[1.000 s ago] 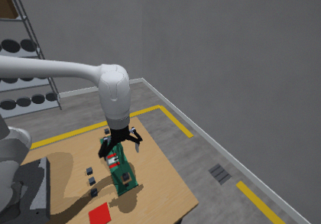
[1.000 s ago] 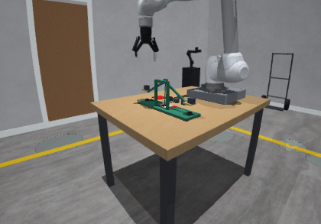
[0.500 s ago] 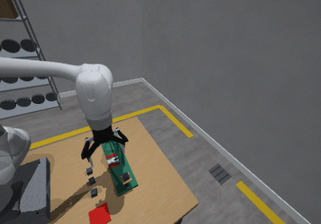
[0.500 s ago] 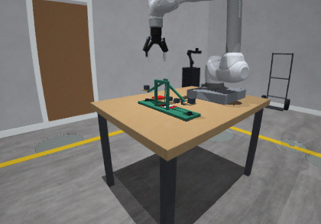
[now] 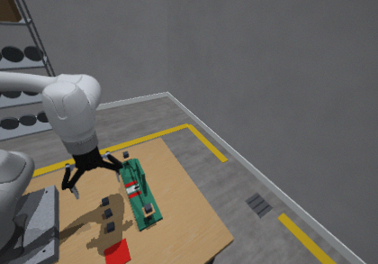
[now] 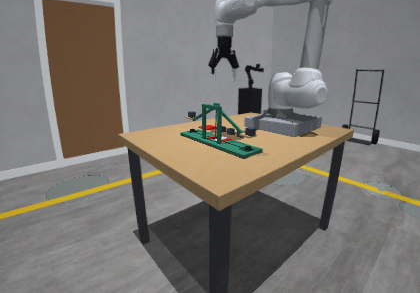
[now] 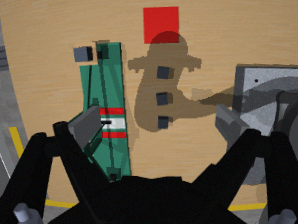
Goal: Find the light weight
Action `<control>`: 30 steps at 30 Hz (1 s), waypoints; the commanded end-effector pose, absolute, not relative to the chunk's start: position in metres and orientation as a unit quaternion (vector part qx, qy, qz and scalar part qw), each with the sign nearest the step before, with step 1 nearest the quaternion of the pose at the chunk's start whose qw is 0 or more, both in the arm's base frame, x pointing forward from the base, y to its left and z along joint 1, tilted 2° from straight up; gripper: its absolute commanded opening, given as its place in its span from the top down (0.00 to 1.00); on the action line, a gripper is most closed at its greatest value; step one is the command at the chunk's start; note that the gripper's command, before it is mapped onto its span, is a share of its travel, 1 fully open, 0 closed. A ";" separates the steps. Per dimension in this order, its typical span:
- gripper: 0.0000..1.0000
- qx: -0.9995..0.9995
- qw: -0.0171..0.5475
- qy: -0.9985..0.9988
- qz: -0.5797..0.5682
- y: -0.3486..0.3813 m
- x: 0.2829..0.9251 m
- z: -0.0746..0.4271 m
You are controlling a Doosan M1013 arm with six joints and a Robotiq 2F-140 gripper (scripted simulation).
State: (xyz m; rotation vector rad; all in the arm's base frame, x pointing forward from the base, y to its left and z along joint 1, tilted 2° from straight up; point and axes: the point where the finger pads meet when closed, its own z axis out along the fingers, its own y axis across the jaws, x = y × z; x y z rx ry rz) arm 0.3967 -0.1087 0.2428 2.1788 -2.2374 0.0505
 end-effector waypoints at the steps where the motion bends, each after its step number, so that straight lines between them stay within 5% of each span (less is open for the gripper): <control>1: 0.00 0.698 0.009 -0.716 0.016 -0.107 0.393 0.243; 30: 0.00 0.698 0.009 -0.716 0.016 -0.105 0.389 0.243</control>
